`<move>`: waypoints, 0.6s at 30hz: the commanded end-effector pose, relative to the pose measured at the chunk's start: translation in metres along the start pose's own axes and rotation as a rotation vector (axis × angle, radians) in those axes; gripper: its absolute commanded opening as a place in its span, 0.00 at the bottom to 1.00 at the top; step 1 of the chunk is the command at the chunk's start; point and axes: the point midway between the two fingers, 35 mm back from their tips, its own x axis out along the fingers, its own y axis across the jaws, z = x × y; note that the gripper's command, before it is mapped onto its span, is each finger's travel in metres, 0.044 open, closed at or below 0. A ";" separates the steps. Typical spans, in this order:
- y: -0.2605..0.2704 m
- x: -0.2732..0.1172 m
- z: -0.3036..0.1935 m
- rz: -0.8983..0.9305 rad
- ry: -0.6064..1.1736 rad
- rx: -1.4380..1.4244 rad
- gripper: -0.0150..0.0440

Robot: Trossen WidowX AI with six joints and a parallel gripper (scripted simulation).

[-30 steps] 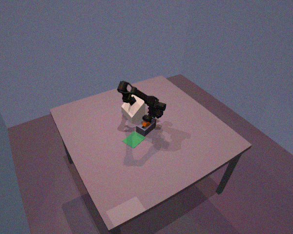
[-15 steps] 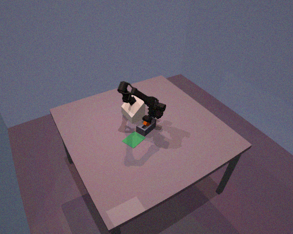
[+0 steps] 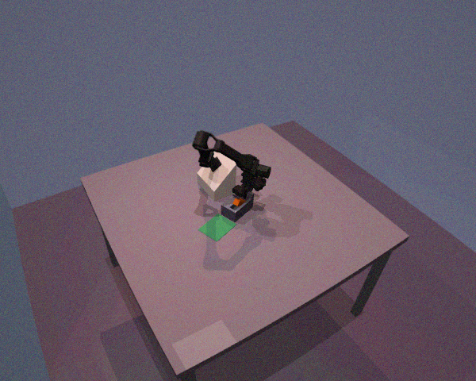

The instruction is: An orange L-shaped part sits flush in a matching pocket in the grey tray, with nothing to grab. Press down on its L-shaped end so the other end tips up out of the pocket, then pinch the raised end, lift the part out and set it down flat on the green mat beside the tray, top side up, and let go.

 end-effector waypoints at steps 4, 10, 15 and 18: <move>-0.001 -0.039 0.006 0.007 -0.003 0.006 0.56; -0.010 -0.099 0.001 0.006 -0.001 0.006 0.56; -0.010 -0.099 0.001 0.006 -0.001 0.006 0.56; -0.010 -0.099 0.001 0.006 -0.001 0.006 0.56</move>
